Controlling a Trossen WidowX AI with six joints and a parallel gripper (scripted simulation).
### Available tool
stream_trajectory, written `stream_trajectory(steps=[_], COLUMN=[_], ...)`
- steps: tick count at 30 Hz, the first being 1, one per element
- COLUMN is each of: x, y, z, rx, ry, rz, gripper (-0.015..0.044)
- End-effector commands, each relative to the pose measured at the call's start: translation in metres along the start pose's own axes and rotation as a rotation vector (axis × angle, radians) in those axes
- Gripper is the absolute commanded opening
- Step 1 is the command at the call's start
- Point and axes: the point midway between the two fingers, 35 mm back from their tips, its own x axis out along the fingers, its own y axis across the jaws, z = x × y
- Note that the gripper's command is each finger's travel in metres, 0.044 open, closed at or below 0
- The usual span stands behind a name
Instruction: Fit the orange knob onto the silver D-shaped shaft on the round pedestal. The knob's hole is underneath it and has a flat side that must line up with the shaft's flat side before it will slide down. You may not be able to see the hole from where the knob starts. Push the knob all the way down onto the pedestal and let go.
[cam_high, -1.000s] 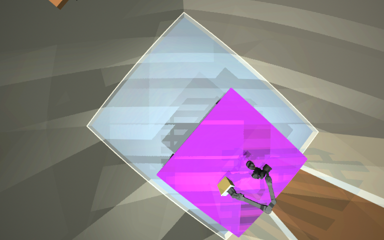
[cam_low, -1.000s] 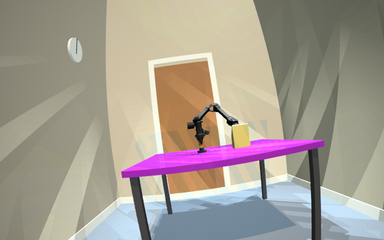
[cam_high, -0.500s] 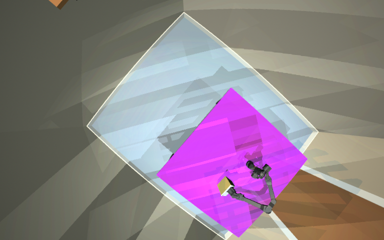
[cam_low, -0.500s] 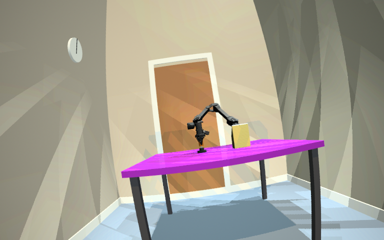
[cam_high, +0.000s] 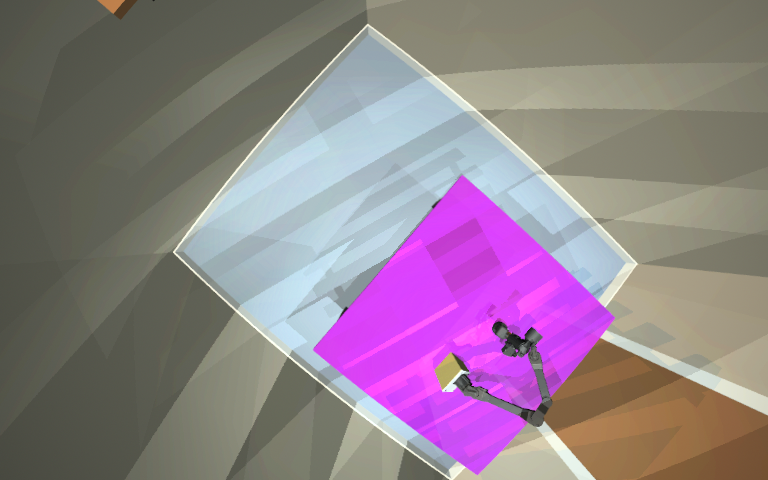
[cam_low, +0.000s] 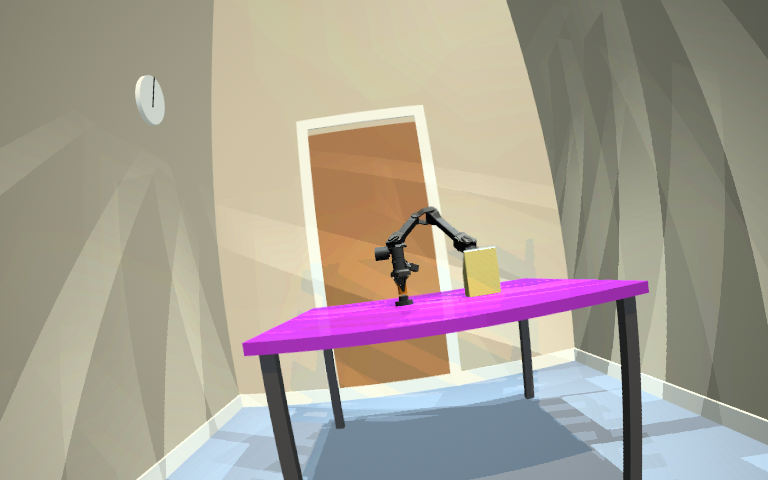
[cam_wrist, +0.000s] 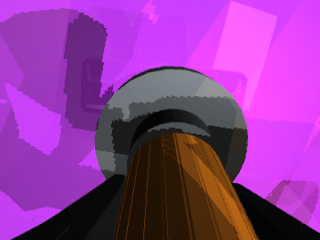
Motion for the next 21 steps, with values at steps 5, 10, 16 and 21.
stream_trajectory(steps=[5,10,16,21], x=[0.0063,0.0064,0.0064,0.0064], y=[-0.0023,-0.0007,-0.0007,-0.0007], z=[0.0015,0.0008,0.0008,0.0008], rx=[-0.009,0.000,0.000,0.000], ry=[0.000,0.000,0.000,0.000], rz=[0.003,0.001,0.001,0.001], gripper=[0.0000,0.0000,0.0000,0.0131])
